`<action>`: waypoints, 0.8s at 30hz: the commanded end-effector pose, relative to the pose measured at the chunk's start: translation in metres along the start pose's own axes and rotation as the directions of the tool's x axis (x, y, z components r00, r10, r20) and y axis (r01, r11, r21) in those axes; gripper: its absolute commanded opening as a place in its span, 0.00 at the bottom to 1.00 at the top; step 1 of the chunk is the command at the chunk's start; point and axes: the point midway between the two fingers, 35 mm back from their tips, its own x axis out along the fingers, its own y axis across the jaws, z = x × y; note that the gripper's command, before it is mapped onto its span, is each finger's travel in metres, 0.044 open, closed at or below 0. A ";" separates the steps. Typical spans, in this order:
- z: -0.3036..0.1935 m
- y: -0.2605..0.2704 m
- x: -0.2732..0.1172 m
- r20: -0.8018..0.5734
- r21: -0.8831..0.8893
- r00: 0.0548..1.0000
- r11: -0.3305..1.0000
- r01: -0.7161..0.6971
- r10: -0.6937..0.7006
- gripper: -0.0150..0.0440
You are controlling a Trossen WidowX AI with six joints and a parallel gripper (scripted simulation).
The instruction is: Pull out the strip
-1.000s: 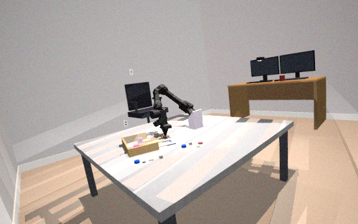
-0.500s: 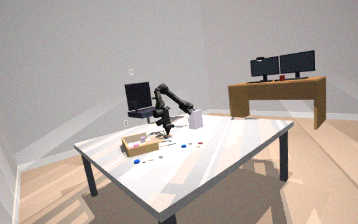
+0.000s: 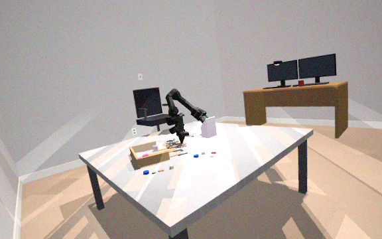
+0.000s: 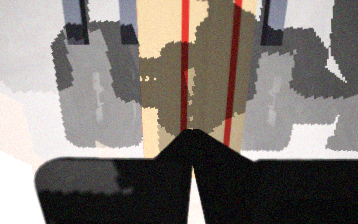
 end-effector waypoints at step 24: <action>-0.049 -0.001 0.003 -0.026 -0.013 1.000 1.000 0.004 -0.004 0.25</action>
